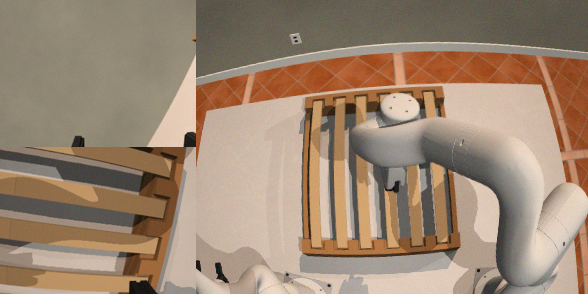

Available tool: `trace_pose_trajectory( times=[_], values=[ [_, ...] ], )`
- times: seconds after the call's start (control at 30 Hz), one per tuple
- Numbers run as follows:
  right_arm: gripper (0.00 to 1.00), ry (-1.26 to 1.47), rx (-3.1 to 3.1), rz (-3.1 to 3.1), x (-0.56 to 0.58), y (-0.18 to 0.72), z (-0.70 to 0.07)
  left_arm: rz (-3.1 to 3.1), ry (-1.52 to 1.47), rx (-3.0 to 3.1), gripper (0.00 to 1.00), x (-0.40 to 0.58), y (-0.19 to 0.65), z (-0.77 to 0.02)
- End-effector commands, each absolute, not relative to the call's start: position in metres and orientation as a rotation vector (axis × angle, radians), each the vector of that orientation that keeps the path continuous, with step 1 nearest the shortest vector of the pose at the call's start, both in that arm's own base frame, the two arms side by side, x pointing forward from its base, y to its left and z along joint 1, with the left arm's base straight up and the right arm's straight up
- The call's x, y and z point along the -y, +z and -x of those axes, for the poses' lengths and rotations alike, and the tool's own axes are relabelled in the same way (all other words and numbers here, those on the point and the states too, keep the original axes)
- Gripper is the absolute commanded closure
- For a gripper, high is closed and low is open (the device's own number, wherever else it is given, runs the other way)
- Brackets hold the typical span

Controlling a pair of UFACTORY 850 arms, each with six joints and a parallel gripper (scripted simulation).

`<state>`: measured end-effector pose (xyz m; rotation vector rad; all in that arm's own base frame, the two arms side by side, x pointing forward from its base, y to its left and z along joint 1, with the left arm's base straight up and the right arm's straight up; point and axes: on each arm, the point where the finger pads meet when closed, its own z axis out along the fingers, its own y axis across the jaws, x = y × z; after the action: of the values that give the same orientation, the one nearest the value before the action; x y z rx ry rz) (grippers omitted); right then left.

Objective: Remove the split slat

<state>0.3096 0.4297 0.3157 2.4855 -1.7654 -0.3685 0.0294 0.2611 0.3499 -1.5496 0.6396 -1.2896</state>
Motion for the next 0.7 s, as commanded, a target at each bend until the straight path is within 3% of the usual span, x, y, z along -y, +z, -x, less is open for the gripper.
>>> trace_pose_trajectory(
  times=[0.0, 0.53, 0.57, 0.67],
  values=[
    [1.00, -0.038, 2.021, -2.397, -0.430, 0.317, -0.310, 1.549, -1.289, -0.640, 0.00, -0.261, 0.350, -0.029],
    [1.00, -0.005, 2.044, -2.385, -0.430, 0.317, -0.310, 1.549, -1.289, -0.640, 0.00, -0.261, 0.350, -0.029],
    [1.00, -0.007, 2.043, -2.386, -0.399, 0.286, -0.351, 1.549, -1.289, -0.640, 0.00, -0.261, 0.350, -0.029],
    [1.00, -0.007, 2.043, -2.386, -0.399, 0.286, -0.351, 1.549, -1.289, -0.640, 0.00, -0.261, 0.350, -0.029]
  ],
)
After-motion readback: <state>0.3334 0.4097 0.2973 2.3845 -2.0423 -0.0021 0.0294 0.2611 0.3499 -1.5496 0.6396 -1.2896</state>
